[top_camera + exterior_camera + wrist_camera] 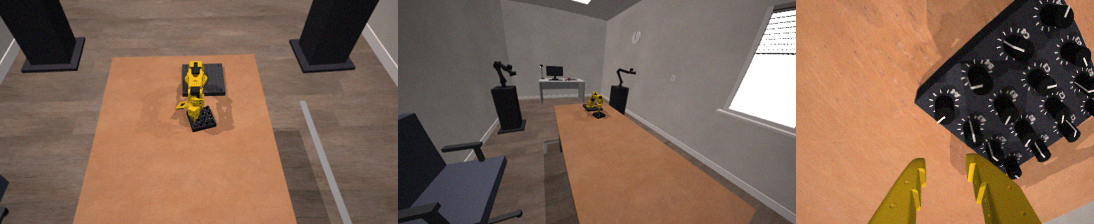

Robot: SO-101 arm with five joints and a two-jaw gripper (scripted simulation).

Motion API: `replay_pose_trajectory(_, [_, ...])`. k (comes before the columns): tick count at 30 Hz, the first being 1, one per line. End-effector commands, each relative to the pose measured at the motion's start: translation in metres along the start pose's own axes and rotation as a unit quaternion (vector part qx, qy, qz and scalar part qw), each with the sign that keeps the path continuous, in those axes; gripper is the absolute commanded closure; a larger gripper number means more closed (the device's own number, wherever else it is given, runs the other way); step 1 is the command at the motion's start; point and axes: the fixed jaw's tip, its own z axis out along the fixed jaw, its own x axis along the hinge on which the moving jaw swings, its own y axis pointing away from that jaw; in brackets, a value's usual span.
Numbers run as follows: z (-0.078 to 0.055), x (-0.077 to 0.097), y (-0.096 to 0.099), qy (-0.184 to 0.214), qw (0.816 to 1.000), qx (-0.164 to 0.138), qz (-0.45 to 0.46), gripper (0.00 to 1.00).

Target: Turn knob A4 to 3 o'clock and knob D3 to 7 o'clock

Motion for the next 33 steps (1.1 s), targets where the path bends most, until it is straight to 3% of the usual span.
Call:
replay_pose_trajectory(1, [0.004, -0.003, -0.001, -0.005, 1.0, 0.011, 0.0, 0.9])
replay_pose_trajectory(16, [0.005, -0.003, -0.001, -0.006, 1.0, 0.011, 0.0, 0.9])
replay_pose_trajectory(33, [0.017, -0.003, -0.001, -0.009, 1.0, 0.018, 0.0, 0.9])
